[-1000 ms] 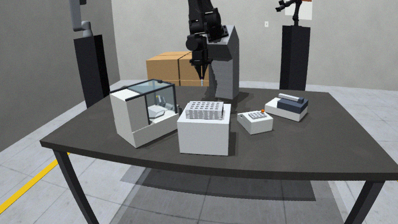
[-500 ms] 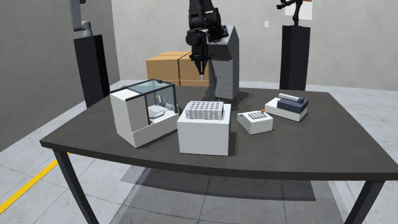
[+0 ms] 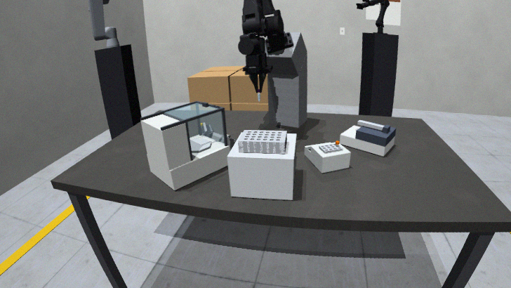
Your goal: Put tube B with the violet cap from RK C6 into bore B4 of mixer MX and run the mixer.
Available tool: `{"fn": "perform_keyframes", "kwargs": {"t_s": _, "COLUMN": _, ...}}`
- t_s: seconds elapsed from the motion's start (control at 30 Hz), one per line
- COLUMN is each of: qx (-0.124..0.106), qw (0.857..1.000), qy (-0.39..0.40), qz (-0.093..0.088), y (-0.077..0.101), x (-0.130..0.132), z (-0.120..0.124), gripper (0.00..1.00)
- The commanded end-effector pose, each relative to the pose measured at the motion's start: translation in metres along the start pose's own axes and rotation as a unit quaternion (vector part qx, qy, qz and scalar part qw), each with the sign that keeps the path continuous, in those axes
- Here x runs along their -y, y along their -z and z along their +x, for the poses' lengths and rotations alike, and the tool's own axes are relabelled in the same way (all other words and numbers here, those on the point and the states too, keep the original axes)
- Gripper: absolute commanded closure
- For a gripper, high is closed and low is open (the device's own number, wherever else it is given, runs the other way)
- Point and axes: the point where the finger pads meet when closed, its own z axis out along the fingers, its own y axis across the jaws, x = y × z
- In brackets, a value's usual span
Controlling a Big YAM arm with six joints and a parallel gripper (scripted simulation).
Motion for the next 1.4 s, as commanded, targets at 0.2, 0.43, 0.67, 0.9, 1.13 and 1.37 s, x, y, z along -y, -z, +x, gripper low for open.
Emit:
{"fn": "perform_keyframes", "kwargs": {"t_s": 0.2, "qx": -0.002, "qw": 1.0, "qy": -0.004, "qz": -0.002, "y": 0.0, "x": -0.002, "z": 0.001, "gripper": 0.91}}
{"fn": "perform_keyframes", "kwargs": {"t_s": 0.43, "qx": -0.002, "qw": 1.0, "qy": -0.004, "qz": -0.002, "y": 0.0, "x": -0.002, "z": 0.001, "gripper": 0.91}}
{"fn": "perform_keyframes", "kwargs": {"t_s": 0.67, "qx": -0.002, "qw": 1.0, "qy": -0.004, "qz": -0.002, "y": 0.0, "x": -0.002, "z": 0.001, "gripper": 0.91}}
{"fn": "perform_keyframes", "kwargs": {"t_s": 0.9, "qx": -0.002, "qw": 1.0, "qy": -0.004, "qz": -0.002, "y": 0.0, "x": -0.002, "z": 0.001, "gripper": 0.91}}
{"fn": "perform_keyframes", "kwargs": {"t_s": 1.13, "qx": 0.004, "qw": 1.0, "qy": -0.002, "qz": -0.002, "y": 0.001, "x": -0.005, "z": -0.034, "gripper": 0.91}}
{"fn": "perform_keyframes", "kwargs": {"t_s": 1.37, "qx": 0.005, "qw": 1.0, "qy": -0.001, "qz": -0.002, "y": 0.001, "x": -0.01, "z": -0.063, "gripper": 0.91}}
